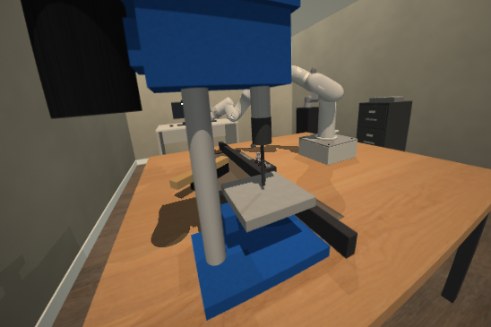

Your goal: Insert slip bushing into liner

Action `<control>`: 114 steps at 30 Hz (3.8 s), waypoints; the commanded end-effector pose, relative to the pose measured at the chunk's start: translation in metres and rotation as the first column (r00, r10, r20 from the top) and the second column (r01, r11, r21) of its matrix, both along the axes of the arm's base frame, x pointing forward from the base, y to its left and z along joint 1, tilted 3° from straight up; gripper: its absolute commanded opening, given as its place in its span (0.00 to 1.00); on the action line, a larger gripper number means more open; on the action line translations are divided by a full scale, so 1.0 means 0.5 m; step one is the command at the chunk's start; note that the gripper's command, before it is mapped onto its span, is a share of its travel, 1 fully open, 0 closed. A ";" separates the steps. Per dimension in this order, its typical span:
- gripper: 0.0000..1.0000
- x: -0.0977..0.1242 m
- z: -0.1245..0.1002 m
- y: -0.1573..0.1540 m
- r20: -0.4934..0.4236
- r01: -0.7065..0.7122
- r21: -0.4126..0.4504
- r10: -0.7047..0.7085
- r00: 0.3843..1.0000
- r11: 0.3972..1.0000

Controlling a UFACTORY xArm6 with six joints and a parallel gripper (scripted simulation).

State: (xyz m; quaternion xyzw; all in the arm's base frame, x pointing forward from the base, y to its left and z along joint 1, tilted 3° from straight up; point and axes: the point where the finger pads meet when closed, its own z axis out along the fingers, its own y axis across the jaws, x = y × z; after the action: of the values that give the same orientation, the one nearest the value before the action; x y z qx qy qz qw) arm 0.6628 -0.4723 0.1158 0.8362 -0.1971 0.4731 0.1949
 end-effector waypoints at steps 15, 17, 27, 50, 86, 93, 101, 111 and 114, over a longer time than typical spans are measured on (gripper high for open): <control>1.00 0.002 0.007 -0.001 0.005 0.000 -0.003 0.000 1.000 1.000; 1.00 0.002 0.007 -0.001 0.005 0.000 -0.003 0.000 1.000 1.000; 1.00 -0.089 -0.043 0.111 -0.261 -0.055 0.125 0.087 0.961 0.991; 1.00 -0.502 -0.138 0.474 -0.657 -0.101 0.476 0.429 0.620 0.874; 0.50 -0.593 -0.223 0.546 -0.682 -0.091 0.536 0.494 0.539 0.839; 0.50 -0.593 -0.223 0.546 -0.682 -0.091 0.536 0.494 0.539 0.839; 0.50 -0.593 -0.223 0.546 -0.682 -0.091 0.536 0.494 0.539 0.839; 0.50 -0.593 -0.223 0.546 -0.682 -0.091 0.536 0.494 0.539 0.839; 0.50 -0.593 -0.223 0.546 -0.682 -0.091 0.536 0.494 0.539 0.839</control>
State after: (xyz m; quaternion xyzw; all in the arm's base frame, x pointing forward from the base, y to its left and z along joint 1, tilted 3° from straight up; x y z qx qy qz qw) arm 0.3648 -0.1986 0.0031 0.9989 -0.0419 0.0139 -0.0169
